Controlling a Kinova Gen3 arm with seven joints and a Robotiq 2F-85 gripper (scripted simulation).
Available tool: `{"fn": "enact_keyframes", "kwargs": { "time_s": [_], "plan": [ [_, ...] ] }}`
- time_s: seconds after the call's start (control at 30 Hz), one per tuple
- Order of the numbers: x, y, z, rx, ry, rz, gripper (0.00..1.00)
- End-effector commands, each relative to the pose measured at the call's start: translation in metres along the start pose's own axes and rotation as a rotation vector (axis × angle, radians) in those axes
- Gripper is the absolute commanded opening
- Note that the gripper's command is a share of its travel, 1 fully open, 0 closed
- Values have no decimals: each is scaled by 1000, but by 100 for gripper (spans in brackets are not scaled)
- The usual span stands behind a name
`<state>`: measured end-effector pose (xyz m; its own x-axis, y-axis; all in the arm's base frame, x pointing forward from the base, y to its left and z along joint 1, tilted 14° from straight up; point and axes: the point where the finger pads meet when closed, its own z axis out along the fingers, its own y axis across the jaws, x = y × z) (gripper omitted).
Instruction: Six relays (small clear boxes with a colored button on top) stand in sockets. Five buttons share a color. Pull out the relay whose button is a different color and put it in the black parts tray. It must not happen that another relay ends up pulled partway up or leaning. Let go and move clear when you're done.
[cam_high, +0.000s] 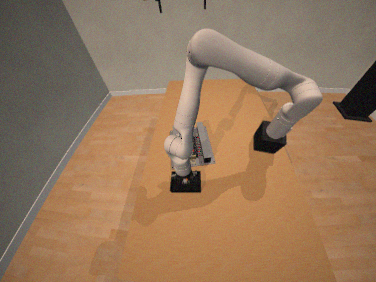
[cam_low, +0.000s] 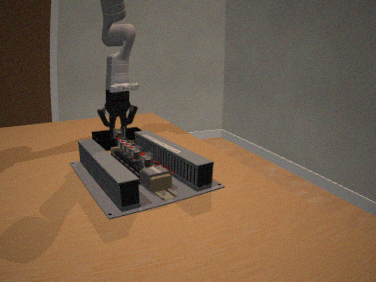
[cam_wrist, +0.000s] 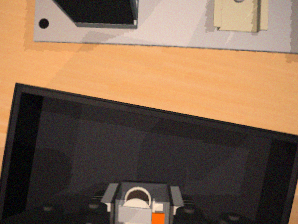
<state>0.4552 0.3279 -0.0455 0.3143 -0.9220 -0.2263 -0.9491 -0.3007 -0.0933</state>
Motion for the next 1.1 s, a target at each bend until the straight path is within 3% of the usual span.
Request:
{"fn": "enact_keyframes", "kwargs": {
  "time_s": [0.0,0.6,0.63,1.07],
  "plan": [
    [0,-1,-1,2,0,0,0],
    [0,-1,-1,2,0,0,0],
    [0,-1,-1,2,0,0,61],
    [0,-1,-1,2,0,0,61]
  ]
}}
